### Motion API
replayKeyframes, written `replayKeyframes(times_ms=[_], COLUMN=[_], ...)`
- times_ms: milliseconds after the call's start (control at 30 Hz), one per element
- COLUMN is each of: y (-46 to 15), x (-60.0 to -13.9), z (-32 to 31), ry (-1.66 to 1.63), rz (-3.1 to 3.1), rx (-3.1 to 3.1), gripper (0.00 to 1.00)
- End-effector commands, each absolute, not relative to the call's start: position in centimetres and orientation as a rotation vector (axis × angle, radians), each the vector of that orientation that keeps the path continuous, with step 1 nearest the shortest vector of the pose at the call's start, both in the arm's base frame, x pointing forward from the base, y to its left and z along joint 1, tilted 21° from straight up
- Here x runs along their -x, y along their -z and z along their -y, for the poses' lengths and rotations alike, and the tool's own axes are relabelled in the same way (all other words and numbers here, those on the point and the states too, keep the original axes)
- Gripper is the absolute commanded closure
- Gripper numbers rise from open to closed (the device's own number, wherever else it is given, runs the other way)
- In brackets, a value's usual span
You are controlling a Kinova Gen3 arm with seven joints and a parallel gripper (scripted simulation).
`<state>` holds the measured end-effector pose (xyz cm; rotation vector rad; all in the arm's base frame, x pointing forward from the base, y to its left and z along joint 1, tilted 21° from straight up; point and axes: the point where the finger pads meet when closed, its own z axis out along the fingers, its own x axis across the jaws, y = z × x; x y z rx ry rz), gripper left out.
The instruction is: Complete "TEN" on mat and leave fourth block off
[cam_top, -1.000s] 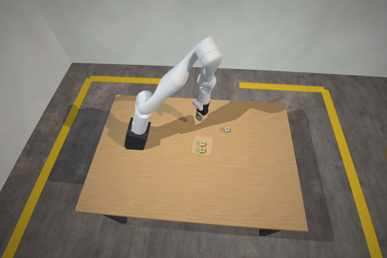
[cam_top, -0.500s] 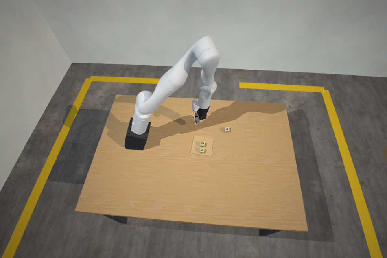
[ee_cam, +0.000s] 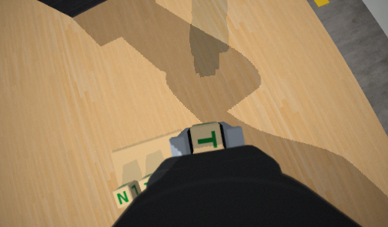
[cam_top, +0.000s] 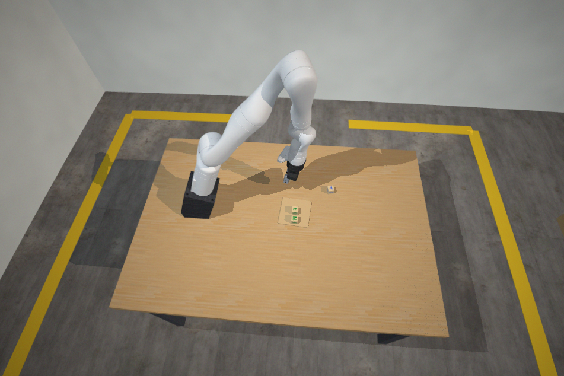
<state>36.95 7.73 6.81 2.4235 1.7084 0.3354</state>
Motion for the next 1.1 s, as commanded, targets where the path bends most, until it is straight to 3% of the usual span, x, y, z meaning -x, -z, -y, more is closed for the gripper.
replayKeyframes(times_ms=[0, 1067], y=[-7.1, -8.9], x=[-37.1, -39.9], z=[-7.4, -1.2], ry=[-0.364, -0.569], rz=[-1.573, 0.050], rx=[-2.523, -3.062], gripper=[0.43, 0.43])
